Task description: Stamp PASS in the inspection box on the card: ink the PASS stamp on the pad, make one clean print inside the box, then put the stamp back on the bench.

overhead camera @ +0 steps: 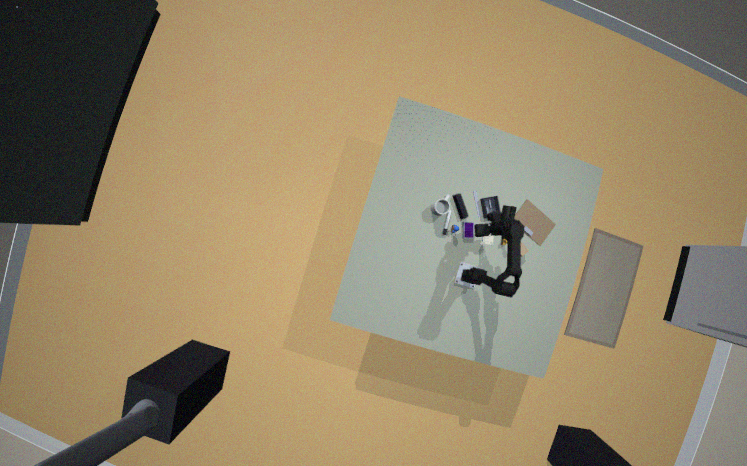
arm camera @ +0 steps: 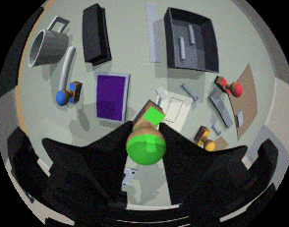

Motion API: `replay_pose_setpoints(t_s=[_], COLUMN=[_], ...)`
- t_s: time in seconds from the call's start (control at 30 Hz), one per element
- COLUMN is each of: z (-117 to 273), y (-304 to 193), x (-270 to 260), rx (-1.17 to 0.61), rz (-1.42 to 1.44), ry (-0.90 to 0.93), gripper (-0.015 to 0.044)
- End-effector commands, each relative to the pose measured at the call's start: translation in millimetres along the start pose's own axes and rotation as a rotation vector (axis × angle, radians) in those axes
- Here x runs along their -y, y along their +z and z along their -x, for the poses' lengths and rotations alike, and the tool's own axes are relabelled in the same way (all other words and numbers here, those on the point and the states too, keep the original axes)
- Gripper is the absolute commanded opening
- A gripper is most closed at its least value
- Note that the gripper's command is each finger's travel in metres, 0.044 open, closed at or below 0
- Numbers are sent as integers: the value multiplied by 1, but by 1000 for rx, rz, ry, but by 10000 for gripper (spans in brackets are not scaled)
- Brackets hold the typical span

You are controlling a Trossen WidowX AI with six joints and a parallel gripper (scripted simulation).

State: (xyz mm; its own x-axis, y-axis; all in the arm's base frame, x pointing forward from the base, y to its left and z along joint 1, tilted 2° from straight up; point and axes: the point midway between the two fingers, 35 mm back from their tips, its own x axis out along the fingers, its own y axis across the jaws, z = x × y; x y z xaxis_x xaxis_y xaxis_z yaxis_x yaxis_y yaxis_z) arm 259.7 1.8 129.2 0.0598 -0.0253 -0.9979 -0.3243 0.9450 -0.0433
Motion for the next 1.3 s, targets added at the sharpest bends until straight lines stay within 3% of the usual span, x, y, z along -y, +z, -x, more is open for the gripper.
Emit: replay_pose_setpoints(t_s=[0.0, 0.4, 1.27], z=[-1, 0, -15], y=[-3, -16, -16], x=[16, 55, 56], rx=[-2, -1, 2], rz=[104, 341, 344], ry=[4, 1, 0], gripper=[0, 0, 0])
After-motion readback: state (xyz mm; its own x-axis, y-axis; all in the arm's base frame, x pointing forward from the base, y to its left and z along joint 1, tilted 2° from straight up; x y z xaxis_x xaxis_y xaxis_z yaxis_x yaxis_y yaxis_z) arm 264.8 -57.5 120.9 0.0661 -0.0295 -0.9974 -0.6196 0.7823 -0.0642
